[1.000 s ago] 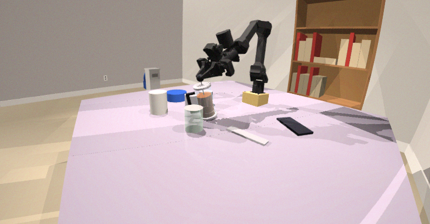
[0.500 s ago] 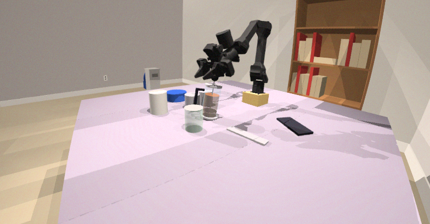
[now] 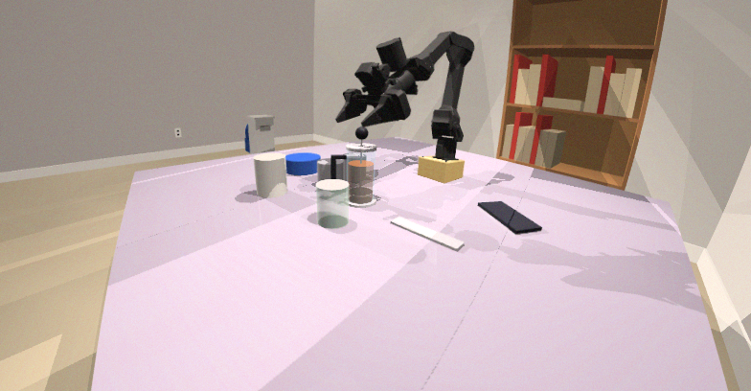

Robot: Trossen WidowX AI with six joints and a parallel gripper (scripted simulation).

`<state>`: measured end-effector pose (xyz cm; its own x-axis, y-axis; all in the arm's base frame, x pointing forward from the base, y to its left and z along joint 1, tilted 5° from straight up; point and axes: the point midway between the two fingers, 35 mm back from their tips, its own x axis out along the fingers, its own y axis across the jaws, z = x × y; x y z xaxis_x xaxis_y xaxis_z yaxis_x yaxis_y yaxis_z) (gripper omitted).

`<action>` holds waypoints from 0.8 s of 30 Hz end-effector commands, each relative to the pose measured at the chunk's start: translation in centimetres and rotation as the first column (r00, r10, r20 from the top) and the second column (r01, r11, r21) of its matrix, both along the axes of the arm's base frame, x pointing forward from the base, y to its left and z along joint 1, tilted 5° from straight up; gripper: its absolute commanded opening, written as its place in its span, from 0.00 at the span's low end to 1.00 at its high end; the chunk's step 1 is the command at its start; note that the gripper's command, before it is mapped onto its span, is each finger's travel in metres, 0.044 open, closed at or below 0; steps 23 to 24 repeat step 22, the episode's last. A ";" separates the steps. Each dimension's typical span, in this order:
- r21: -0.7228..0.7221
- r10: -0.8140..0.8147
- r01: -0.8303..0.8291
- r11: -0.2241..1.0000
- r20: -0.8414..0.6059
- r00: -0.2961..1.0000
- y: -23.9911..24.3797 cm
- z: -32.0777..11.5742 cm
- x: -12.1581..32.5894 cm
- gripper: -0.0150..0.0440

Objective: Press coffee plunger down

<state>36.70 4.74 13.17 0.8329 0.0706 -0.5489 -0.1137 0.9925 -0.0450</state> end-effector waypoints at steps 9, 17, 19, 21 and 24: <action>-0.002 0.001 -0.001 1.000 0.009 1.000 0.1 5.5 -2.8 1.00; -0.002 0.001 -0.001 1.000 0.009 1.000 0.1 5.5 -2.8 1.00; -0.002 0.001 -0.001 1.000 0.009 1.000 0.1 5.5 -2.8 1.00; -0.002 0.001 -0.001 1.000 0.009 1.000 0.1 5.5 -2.8 1.00; -0.002 0.001 -0.001 1.000 0.009 1.000 0.1 5.5 -2.8 1.00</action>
